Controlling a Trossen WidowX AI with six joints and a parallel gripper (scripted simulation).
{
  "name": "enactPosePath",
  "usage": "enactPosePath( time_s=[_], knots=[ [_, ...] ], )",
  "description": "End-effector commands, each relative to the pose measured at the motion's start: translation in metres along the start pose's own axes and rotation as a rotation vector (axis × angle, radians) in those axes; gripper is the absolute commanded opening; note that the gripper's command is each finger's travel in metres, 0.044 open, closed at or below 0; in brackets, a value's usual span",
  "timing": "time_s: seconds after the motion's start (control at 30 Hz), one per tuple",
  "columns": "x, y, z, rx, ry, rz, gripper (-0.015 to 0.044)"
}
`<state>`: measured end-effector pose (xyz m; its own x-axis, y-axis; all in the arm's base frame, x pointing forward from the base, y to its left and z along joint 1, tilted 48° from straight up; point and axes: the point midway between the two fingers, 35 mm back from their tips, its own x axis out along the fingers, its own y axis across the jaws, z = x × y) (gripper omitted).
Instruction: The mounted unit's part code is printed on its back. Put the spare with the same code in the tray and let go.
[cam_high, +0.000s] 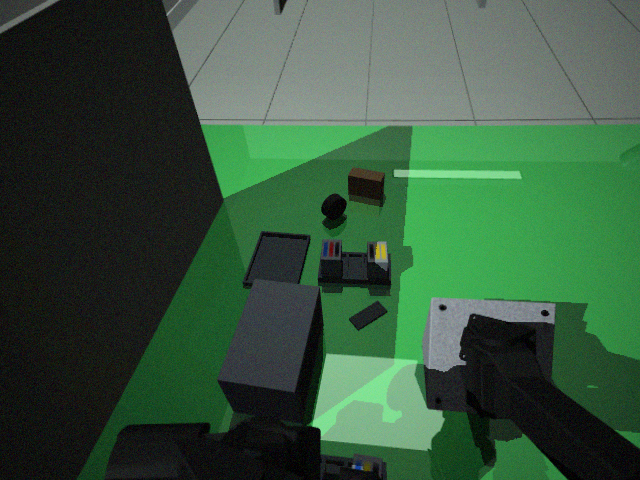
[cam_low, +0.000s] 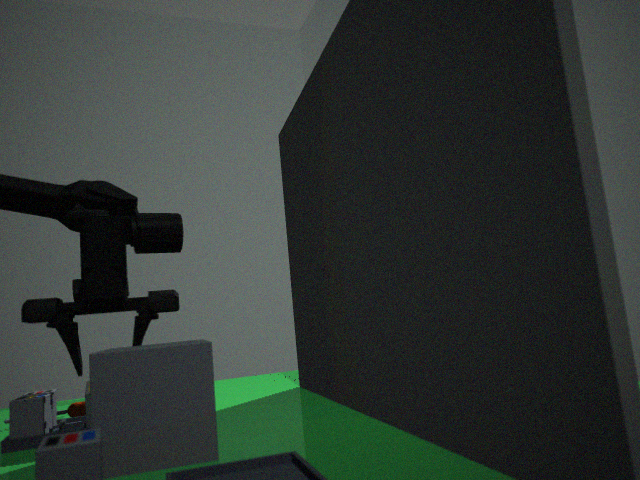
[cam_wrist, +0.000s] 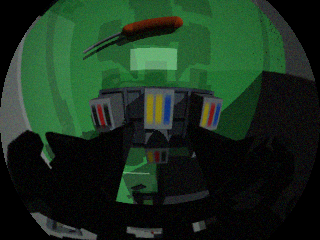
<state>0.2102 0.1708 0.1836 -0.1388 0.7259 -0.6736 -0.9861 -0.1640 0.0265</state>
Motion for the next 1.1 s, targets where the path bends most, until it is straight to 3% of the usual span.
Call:
enactPosePath(
  time_s=[0.0,1.07],
  knots=[
    [0.006,0.001,0.000,0.000,0.003,-0.001,0.0300],
    [0.050,0.004,0.002,0.000,-0.007,-0.002,0.0300]
  ],
)
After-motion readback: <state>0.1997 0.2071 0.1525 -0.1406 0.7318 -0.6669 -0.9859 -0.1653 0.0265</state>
